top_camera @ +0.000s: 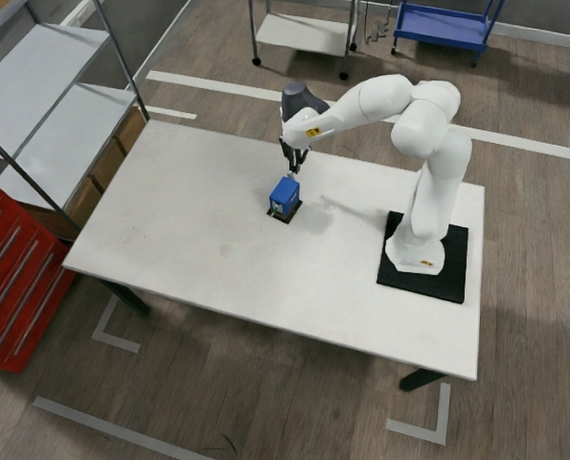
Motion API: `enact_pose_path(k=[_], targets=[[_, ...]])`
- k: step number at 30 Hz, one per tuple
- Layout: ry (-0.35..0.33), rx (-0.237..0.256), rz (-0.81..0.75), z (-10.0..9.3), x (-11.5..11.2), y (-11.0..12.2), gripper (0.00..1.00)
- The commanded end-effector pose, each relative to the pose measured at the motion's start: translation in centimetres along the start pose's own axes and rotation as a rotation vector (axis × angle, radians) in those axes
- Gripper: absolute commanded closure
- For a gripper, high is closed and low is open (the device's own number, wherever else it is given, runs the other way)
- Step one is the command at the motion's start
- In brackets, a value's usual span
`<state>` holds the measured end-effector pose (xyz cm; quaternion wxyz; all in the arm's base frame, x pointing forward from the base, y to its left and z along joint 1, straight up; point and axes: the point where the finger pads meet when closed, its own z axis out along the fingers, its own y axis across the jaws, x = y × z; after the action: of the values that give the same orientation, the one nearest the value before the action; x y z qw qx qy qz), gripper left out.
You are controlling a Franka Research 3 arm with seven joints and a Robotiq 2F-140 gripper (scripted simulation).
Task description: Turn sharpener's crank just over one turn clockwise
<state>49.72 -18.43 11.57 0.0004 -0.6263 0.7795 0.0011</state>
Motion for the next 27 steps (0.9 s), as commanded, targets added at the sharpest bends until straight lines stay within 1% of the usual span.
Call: enact_pose_path(k=[1,18,27], targets=[[-0.002,-0.002,-0.007,0.2,0.0,-0.2,0.90],[-0.002,-0.002,-0.007,1.3,0.0,-1.8,0.90],[-0.002,-0.002,-0.007,2.2,0.0,-2.6,0.90]])
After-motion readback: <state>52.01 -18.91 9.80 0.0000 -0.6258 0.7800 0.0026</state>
